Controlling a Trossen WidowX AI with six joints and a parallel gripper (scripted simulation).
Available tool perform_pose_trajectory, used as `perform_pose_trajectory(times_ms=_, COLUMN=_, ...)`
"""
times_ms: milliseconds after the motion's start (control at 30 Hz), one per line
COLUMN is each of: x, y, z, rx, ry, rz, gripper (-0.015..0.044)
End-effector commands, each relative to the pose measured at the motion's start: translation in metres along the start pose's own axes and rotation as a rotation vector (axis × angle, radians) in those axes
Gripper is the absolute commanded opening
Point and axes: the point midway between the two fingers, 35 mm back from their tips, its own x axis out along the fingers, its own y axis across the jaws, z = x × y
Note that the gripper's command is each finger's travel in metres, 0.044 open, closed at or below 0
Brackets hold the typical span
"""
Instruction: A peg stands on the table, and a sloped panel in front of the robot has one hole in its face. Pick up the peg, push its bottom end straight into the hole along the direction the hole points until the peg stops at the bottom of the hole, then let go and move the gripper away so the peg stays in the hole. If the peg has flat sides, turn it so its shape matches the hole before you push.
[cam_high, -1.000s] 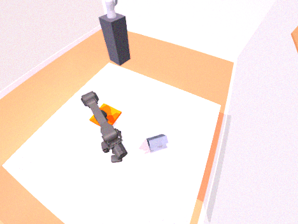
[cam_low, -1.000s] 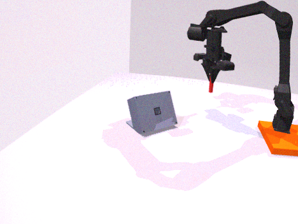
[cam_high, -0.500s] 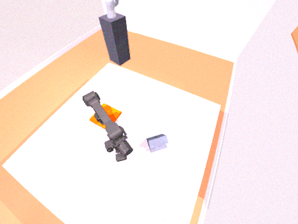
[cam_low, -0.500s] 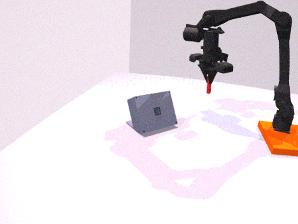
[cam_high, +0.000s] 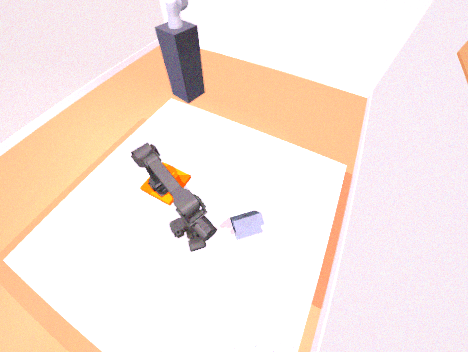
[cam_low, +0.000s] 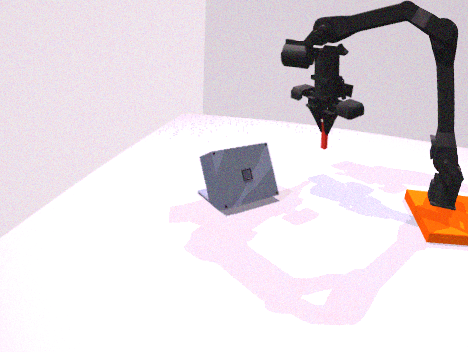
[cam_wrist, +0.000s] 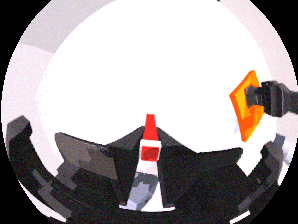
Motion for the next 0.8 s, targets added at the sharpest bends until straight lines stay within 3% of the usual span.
perform_pose_trajectory(times_ms=0, x=0.001, y=-0.001, z=-0.005, rx=-0.032, ry=-0.016, rz=0.009, gripper=0.0)
perform_pose_trajectory(times_ms=767, x=0.001, y=-0.004, z=-0.03, rx=-0.184, ry=-0.089, rz=0.067, gripper=0.0)
